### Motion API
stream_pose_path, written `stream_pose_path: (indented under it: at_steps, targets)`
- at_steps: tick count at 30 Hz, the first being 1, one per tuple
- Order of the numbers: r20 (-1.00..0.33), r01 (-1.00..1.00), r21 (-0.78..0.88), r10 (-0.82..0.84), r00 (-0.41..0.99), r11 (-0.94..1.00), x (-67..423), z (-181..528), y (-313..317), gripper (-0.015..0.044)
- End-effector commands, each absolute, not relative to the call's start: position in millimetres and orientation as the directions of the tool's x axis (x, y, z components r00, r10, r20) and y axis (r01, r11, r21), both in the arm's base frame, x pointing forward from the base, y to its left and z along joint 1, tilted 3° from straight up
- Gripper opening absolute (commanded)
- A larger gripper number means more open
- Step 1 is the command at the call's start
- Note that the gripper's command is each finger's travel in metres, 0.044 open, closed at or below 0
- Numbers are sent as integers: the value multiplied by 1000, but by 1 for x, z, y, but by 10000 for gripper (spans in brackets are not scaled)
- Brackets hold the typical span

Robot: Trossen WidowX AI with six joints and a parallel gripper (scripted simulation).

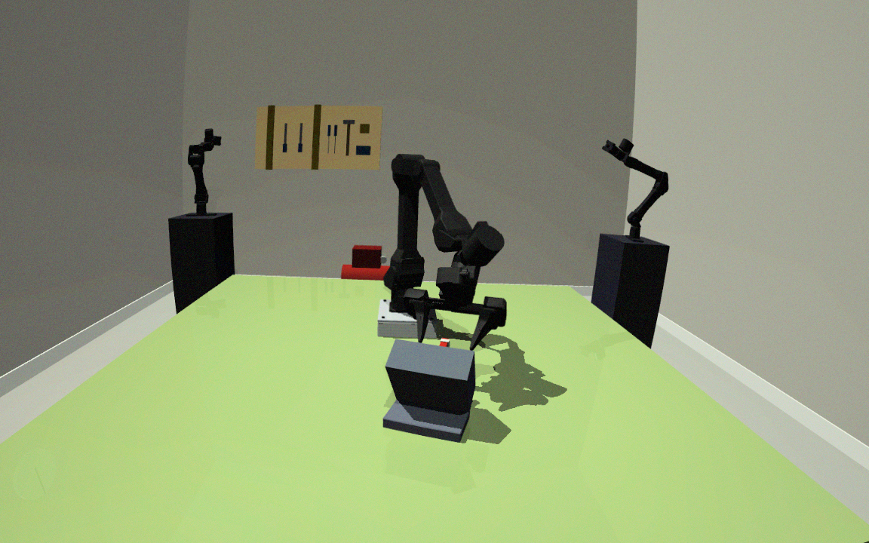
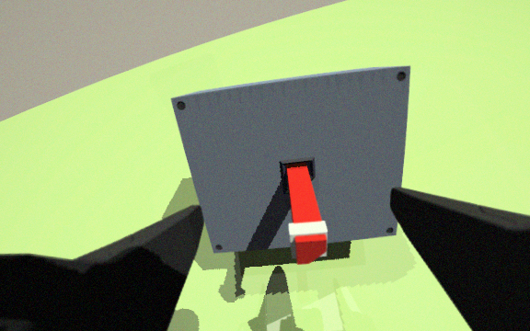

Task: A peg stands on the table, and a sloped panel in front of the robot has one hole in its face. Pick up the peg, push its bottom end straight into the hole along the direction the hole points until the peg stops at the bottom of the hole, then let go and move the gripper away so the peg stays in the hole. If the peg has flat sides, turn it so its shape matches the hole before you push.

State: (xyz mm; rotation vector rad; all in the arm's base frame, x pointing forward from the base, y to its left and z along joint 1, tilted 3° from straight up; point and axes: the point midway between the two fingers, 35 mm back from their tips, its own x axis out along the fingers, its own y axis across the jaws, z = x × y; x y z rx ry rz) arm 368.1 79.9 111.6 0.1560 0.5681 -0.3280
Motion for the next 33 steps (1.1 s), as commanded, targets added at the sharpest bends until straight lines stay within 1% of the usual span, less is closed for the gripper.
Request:
stream_pose_path:
  at_steps: [1, 33]
  targets:
    - [-549, 352, 58, -264, 793, 934, 362, 116, 81, 440]
    - [-559, 345, 51, -259, 787, 937, 319, 138, 102, 440]
